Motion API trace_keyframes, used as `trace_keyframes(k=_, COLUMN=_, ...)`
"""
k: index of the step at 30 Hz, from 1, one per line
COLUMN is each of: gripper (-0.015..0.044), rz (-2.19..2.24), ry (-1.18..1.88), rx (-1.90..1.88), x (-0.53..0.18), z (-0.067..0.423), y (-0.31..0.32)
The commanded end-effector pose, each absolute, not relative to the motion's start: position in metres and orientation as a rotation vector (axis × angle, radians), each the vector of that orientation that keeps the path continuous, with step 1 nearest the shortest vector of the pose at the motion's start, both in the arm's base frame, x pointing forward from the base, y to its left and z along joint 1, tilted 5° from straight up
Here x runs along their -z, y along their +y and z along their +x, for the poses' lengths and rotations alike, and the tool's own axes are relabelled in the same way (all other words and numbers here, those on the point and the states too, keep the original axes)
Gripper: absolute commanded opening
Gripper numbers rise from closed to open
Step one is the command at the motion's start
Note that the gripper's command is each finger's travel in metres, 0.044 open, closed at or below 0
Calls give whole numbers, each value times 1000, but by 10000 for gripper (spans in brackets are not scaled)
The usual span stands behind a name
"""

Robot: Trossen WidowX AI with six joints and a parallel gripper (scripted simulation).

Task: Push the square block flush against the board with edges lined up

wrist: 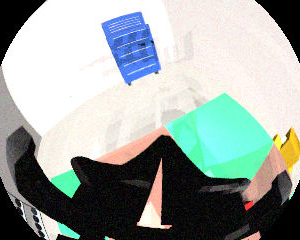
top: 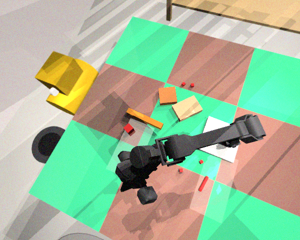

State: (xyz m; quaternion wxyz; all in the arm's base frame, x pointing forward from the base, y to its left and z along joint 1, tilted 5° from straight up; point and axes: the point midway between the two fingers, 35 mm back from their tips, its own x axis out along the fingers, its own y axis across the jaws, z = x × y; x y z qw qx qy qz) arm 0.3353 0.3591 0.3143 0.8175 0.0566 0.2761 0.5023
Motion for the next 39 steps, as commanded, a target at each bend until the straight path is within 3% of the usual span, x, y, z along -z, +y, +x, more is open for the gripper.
trace_keyframes(k=1, gripper=0, rz=69, ry=648, rx=-975, x=-285, z=357, y=333)
trace_keyframes(k=17, gripper=0, rz=-142, ry=1017, rx=-585, x=-158, z=398, y=175)
trace_keyframes(k=32, gripper=0, rz=-269, ry=1434, rx=-382, x=-78, z=349, y=32)
trace_keyframes(k=39, gripper=0, rz=-273, ry=1572, rx=-355, x=-63, z=322, y=0)
